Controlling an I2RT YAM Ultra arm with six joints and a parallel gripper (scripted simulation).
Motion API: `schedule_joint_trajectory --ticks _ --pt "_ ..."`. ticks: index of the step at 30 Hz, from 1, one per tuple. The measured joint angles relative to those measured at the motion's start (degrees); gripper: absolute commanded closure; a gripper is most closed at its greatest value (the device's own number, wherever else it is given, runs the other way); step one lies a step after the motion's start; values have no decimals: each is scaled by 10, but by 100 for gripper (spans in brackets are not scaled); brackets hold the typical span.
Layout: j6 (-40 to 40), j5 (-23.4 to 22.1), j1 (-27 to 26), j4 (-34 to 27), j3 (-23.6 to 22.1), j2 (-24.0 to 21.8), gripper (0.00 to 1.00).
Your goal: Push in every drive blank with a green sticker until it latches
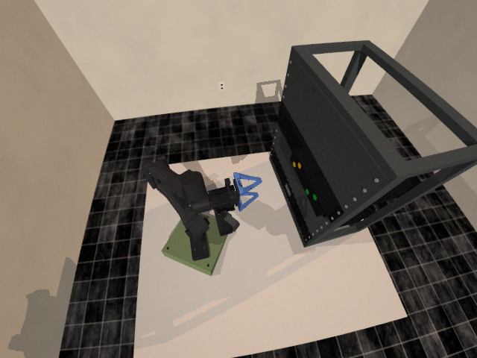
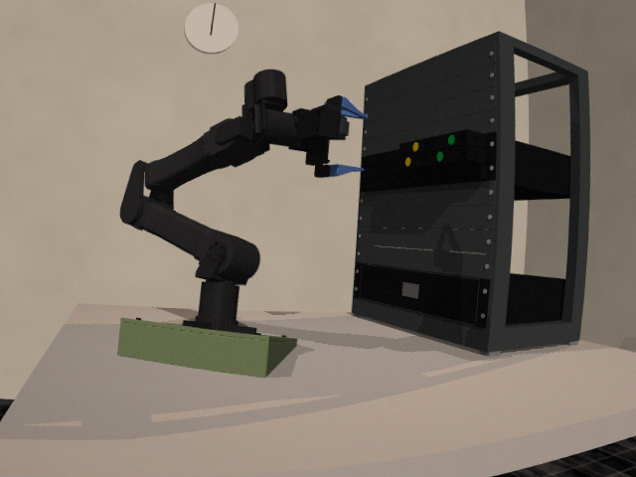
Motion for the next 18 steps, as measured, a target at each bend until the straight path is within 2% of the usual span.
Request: schedule_joint_trajectory --ticks 7,18 --pt "-25 62 68 -26 11 6 0" --pt "-62 206 233 -53 29 29 0"
